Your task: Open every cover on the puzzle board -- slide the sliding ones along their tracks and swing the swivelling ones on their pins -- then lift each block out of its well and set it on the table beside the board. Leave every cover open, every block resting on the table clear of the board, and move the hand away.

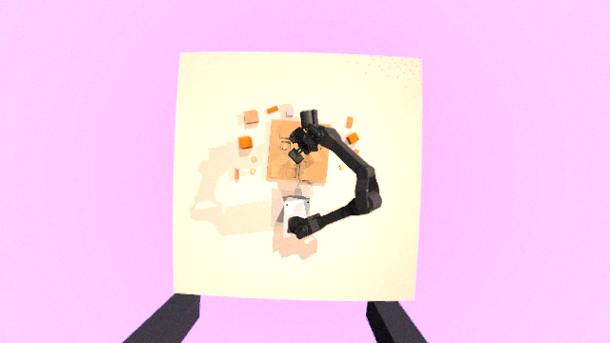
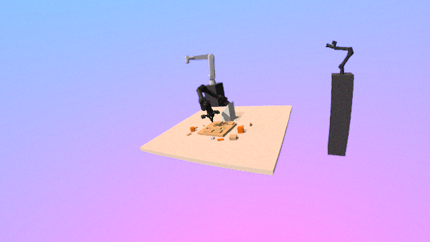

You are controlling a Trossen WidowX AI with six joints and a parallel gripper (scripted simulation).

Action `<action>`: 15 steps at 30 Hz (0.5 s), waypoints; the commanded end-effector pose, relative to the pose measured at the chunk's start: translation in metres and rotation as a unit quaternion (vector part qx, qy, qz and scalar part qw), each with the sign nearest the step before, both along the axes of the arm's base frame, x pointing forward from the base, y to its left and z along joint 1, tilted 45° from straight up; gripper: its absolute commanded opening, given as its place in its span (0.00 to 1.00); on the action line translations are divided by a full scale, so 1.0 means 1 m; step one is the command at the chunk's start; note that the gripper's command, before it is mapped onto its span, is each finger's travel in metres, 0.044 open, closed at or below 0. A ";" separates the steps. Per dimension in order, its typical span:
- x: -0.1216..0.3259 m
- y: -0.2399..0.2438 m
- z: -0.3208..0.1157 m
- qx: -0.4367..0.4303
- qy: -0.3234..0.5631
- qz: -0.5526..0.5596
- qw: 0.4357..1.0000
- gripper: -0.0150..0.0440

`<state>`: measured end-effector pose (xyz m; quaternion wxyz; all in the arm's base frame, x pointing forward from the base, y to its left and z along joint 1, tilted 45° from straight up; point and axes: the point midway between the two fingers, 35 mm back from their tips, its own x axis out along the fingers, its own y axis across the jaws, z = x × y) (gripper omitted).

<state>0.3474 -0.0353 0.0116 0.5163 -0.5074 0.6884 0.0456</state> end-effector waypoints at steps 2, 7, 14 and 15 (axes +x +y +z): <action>0.006 0.021 -0.018 -0.014 0.097 0.114 0.989 0.25; 0.007 0.043 -0.039 -0.028 0.196 0.227 0.953 0.25; 0.004 0.073 -0.069 -0.049 0.329 0.374 0.865 0.25; 0.004 0.077 -0.074 -0.052 0.347 0.394 0.849 0.25</action>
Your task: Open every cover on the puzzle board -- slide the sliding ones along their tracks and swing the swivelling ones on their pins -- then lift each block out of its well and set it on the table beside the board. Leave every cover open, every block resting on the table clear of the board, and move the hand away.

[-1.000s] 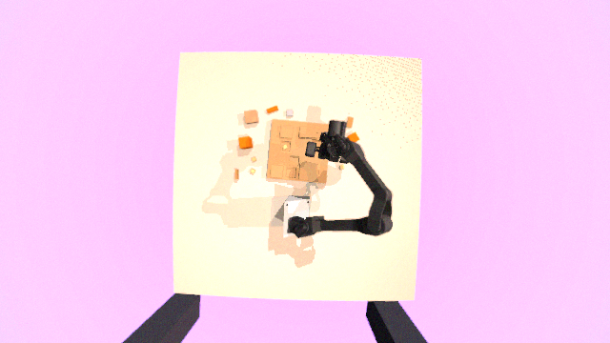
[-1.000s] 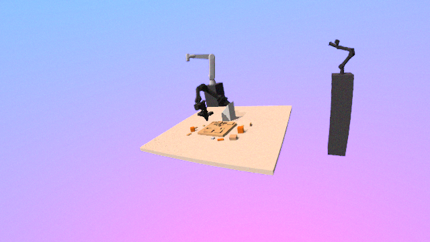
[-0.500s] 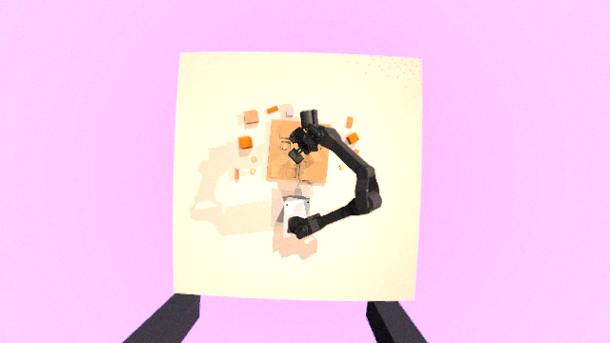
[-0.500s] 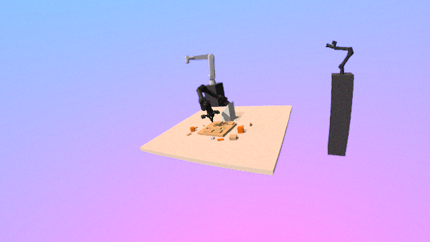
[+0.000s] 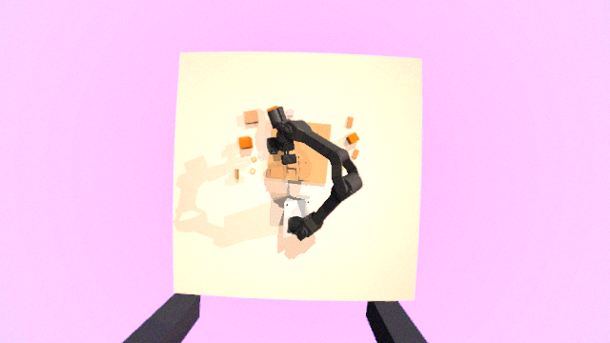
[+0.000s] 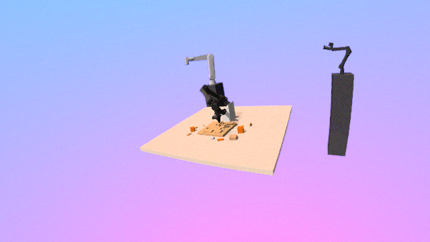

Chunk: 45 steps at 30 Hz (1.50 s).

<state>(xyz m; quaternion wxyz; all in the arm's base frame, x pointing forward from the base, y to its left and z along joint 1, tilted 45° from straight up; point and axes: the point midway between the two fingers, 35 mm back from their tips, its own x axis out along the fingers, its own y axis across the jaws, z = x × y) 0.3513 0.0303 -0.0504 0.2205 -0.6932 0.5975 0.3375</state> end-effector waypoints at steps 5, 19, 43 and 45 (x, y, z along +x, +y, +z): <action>-0.002 0.018 -0.018 -0.018 0.087 0.099 0.991 0.25; 0.003 -0.014 -0.048 -0.019 0.087 0.099 0.991 0.25; 0.001 -0.029 -0.061 0.029 -0.421 -0.437 0.795 0.25; 0.001 -0.029 -0.061 0.029 -0.421 -0.437 0.795 0.25</action>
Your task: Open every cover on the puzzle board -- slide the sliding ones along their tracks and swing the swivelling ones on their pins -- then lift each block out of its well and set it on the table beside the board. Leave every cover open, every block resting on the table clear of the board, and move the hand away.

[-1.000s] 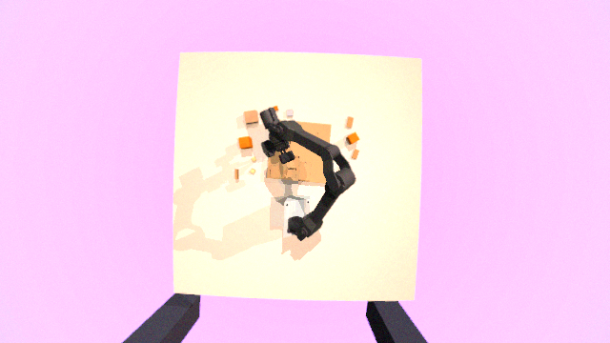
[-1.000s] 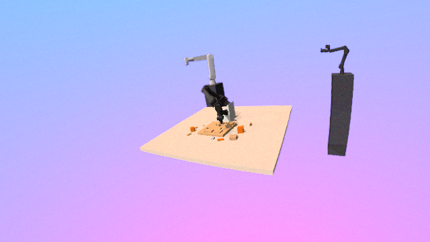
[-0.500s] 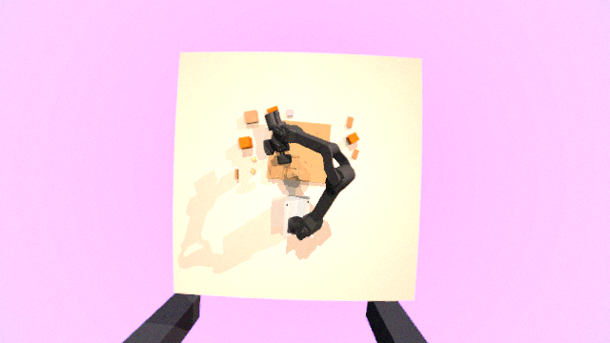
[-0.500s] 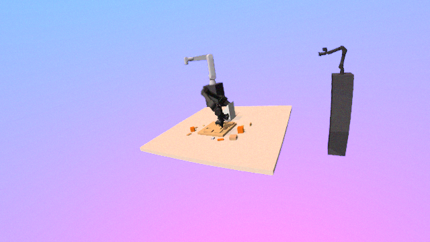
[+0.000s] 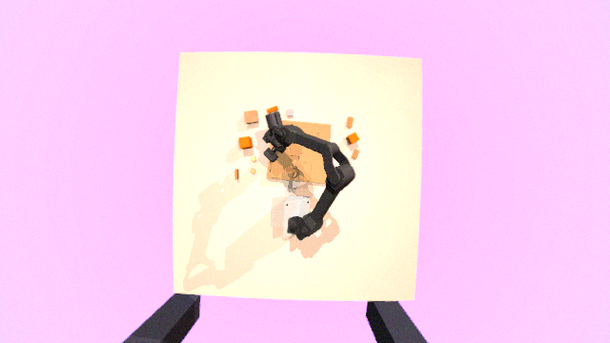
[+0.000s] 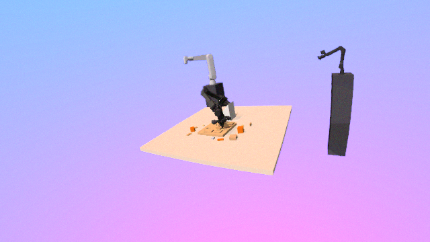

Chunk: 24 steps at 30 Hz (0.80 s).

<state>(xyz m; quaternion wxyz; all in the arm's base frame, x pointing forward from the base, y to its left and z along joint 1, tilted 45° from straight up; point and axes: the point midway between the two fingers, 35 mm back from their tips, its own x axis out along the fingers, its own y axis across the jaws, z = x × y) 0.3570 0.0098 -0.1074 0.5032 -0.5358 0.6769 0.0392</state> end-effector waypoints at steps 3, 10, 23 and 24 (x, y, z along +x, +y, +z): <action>-0.005 -0.009 -0.004 0.008 -0.134 -0.148 0.980 0.25; -0.005 -0.009 -0.004 0.008 -0.134 -0.148 0.980 0.25; 0.001 -0.011 -0.004 0.008 -0.129 -0.143 0.981 0.25; 0.001 -0.011 -0.004 0.007 -0.119 -0.132 0.984 0.25</action>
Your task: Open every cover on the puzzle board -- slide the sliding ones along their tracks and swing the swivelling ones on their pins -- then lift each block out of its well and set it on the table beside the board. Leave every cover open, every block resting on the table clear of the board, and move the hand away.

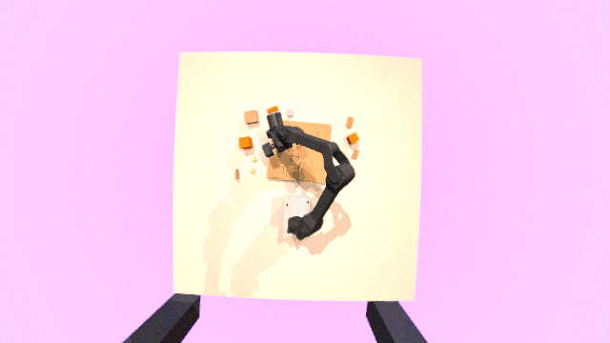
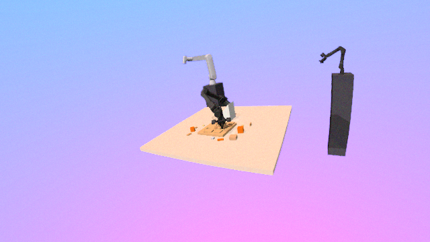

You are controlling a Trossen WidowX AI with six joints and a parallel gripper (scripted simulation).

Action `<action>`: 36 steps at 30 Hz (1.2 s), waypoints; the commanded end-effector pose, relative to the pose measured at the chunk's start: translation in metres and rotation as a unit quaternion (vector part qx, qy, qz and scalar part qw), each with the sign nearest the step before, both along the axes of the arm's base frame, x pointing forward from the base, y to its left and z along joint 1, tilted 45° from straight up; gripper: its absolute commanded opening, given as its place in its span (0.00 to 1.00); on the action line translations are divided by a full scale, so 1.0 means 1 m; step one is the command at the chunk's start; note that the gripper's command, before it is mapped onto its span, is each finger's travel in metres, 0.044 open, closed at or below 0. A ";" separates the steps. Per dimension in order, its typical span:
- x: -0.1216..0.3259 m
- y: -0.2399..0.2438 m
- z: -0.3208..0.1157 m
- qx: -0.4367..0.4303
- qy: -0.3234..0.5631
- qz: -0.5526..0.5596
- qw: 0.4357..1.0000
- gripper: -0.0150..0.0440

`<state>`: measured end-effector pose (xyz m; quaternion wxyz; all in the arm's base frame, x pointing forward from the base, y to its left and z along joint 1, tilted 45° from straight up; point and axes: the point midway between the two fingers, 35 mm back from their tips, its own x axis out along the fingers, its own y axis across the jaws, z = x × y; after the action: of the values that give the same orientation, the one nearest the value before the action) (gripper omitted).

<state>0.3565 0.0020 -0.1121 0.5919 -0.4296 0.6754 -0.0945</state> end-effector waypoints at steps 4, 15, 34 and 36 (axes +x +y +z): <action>0.002 -0.003 0.000 -0.013 0.105 0.107 0.989 0.25; 0.001 -0.003 0.000 -0.047 0.448 0.461 0.765 0.25; 0.001 -0.003 0.000 -0.053 0.510 0.526 0.678 0.25; 0.001 -0.003 0.000 -0.052 0.504 0.519 0.689 0.25</action>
<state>0.3581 0.0018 -0.1116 0.0910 -0.7265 0.5297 0.4282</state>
